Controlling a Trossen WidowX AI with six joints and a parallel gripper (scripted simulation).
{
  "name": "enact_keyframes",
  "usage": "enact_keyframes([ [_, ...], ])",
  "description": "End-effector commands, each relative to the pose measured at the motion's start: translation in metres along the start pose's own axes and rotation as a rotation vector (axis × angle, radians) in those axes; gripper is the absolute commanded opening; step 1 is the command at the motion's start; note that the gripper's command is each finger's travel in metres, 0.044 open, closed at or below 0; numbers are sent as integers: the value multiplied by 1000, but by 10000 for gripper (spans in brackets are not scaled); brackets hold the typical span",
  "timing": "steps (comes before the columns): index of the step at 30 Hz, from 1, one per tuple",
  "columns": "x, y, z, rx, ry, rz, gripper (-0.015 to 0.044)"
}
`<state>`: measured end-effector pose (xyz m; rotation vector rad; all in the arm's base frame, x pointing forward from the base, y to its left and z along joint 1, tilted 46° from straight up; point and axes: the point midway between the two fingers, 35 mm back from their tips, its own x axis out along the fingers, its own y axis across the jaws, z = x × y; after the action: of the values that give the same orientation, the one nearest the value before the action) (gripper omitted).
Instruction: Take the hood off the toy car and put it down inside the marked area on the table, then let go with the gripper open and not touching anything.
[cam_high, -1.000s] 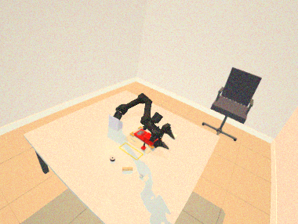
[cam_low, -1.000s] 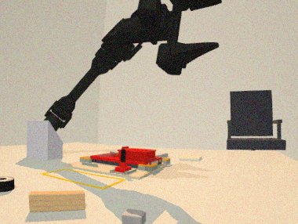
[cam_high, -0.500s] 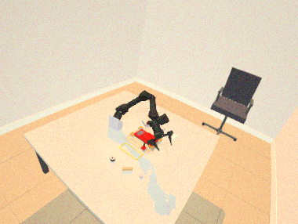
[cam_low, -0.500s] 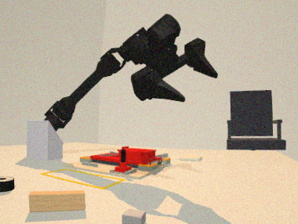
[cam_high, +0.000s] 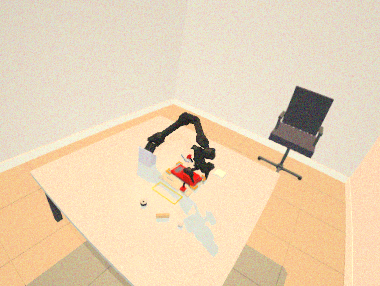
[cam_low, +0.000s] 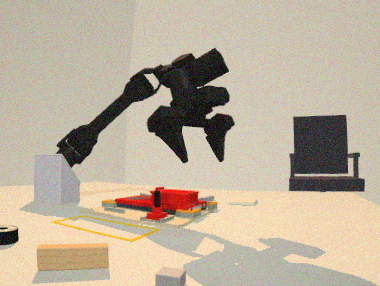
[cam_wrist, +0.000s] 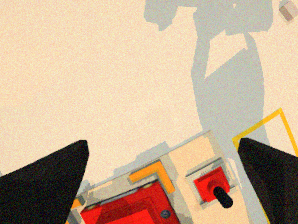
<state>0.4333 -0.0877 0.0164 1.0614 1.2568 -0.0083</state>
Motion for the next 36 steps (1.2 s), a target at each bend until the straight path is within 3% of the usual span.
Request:
enact_keyframes([
  [1,-16,17,-75,-268,247,5,440],
  [7,-32,28,-118,-425,390,46,440],
  [36,-18,28,-122,-425,389,45,440],
])
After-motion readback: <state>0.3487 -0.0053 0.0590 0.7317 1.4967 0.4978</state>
